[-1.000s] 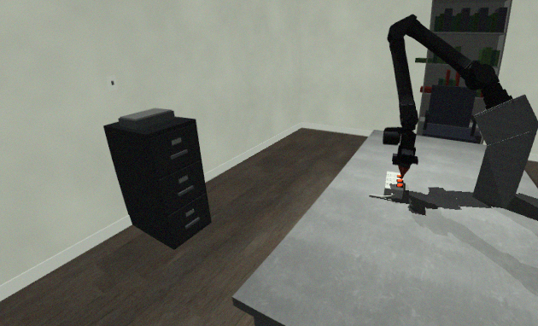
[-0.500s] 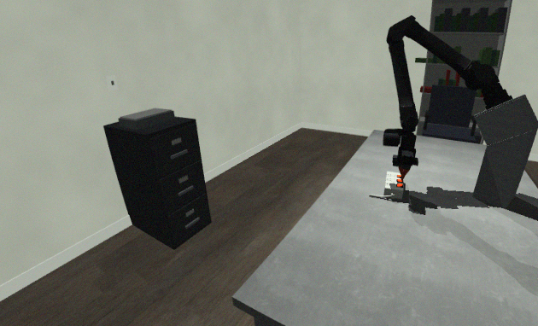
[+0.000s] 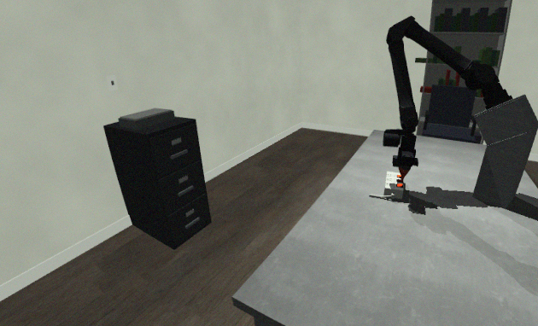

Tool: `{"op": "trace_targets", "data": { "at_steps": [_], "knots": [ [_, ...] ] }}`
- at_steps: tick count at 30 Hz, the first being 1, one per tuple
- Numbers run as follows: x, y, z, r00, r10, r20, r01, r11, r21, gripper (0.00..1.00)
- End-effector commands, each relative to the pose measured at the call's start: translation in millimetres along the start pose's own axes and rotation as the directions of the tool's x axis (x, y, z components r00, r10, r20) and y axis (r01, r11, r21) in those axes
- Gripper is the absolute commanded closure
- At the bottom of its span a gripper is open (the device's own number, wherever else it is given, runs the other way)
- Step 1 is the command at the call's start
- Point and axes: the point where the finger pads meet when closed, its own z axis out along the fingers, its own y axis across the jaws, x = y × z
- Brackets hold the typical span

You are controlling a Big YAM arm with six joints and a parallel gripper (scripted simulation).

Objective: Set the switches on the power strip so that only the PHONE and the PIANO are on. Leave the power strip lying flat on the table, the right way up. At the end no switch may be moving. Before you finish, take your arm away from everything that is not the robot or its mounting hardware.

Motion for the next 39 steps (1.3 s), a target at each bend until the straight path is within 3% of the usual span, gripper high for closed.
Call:
{"op": "trace_targets", "data": {
  "at_steps": [1,12,14,17,27,39],
  "knots": [
    [3,-4,7.1,1.0,0.004,0.0,-0.004,1.0,0.008,1.0],
    [3,-4,6.4,1.0,0.006,0.0,-0.006,1.0,0.008,1.0],
    [1,-16,-5.7,1.0,0.013,0.007,-0.013,0.999,0.029,1.0],
    [-5,-3,-16.8,1.0,-0.002,0.01,0.002,1.0,0.012,1.0],
    [-5,-4,-45.3,1.0,-0.001,0.01,0.001,1.0,0.014,1.0],
    [-5,-4,-45.5,1.0,0.002,0.009,-0.002,1.0,0.013,1.0]
  ]
}}
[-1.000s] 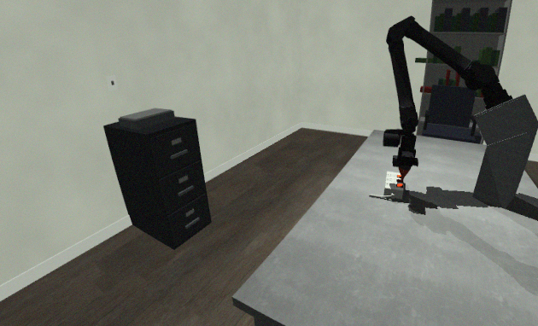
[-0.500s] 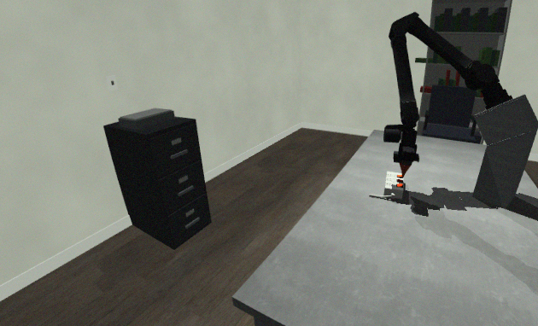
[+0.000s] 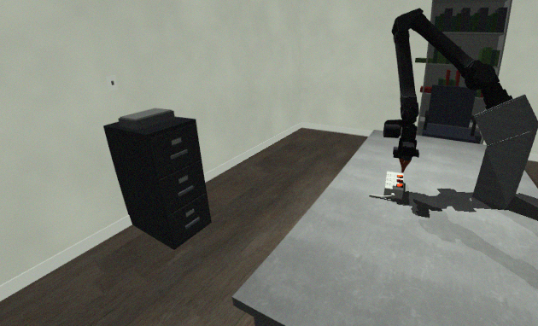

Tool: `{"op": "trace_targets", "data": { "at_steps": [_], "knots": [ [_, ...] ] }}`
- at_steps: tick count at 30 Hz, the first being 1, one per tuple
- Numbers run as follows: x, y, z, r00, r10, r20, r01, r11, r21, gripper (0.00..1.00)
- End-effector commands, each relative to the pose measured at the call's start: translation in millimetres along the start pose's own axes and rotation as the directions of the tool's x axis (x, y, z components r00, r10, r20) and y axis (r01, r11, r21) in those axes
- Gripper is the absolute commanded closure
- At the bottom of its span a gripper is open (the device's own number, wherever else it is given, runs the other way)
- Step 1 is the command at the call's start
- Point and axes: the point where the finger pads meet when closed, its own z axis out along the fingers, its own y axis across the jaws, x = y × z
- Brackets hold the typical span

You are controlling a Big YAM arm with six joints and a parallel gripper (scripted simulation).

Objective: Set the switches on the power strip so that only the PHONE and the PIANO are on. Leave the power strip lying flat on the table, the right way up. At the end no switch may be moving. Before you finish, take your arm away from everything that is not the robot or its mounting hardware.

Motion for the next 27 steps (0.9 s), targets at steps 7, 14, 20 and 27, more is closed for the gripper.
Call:
{"op": "trace_targets", "data": {
  "at_steps": [7,14,20,27],
  "knots": [
    [-6,-1,-6.7,1.0,0.002,0.008,-0.002,1.0,0.008,1.0],
    [-6,-1,-7.0,1.0,0.002,0.008,-0.002,1.0,0.008,0.0],
    [-6,-2,-20.3,1.0,-0.001,0.009,0.001,1.0,0.011,0.0],
    [-6,-3,-45.3,1.0,0.001,0.01,-0.001,1.0,0.014,0.0]
  ]
}}
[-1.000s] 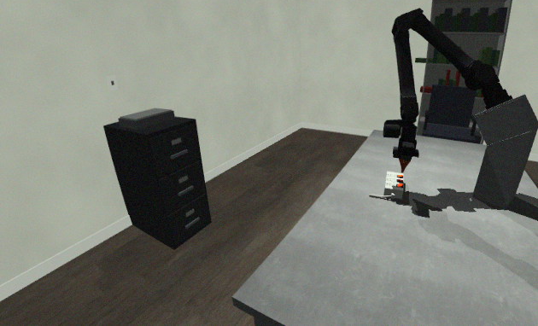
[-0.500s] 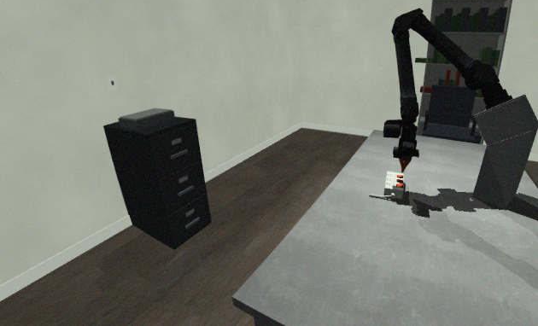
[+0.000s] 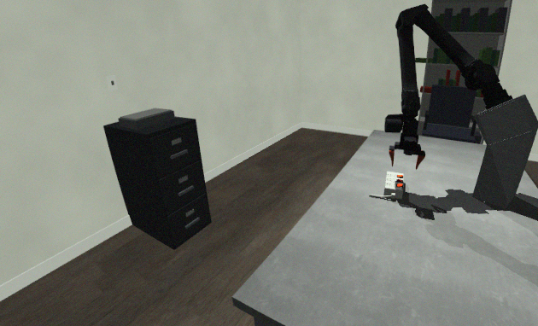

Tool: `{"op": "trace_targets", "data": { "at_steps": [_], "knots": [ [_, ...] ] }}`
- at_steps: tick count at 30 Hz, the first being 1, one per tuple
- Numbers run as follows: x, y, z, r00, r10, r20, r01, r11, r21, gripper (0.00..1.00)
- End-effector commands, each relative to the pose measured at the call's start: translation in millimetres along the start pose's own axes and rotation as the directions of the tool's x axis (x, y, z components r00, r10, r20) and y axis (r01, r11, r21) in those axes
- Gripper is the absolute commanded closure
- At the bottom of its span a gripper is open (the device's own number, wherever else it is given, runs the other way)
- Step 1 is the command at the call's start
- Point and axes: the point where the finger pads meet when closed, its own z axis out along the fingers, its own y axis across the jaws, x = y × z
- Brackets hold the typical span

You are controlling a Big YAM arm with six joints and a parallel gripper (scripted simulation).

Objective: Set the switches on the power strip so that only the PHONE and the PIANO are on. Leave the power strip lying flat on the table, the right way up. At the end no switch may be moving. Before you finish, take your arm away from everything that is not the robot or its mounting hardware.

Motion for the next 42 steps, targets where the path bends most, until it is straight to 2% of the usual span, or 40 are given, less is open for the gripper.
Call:
{"op": "trace_targets", "data": {
  "at_steps": [1,8,12,16,23,42],
  "knots": [
    [-5,-6,-28.4,1.0,0.011,0.012,-0.012,1.0,0.021,0.0],
    [-5,-5,-72.6,1.0,0.012,0.013,-0.013,1.0,0.021,0.0],
    [-5,-7,-89.2,1.0,0.014,0.014,-0.014,1.0,0.024,0.0],
    [-3,-3,-89.9,1.0,0.012,0.008,-0.012,1.0,0.012,0.0],
    [-3,-11,-94.7,1.0,0.027,0.014,-0.027,0.999,0.032,0.0],
    [-3,-11,-94.3,1.0,0.026,0.014,-0.027,0.999,0.031,0.0]
  ]
}}
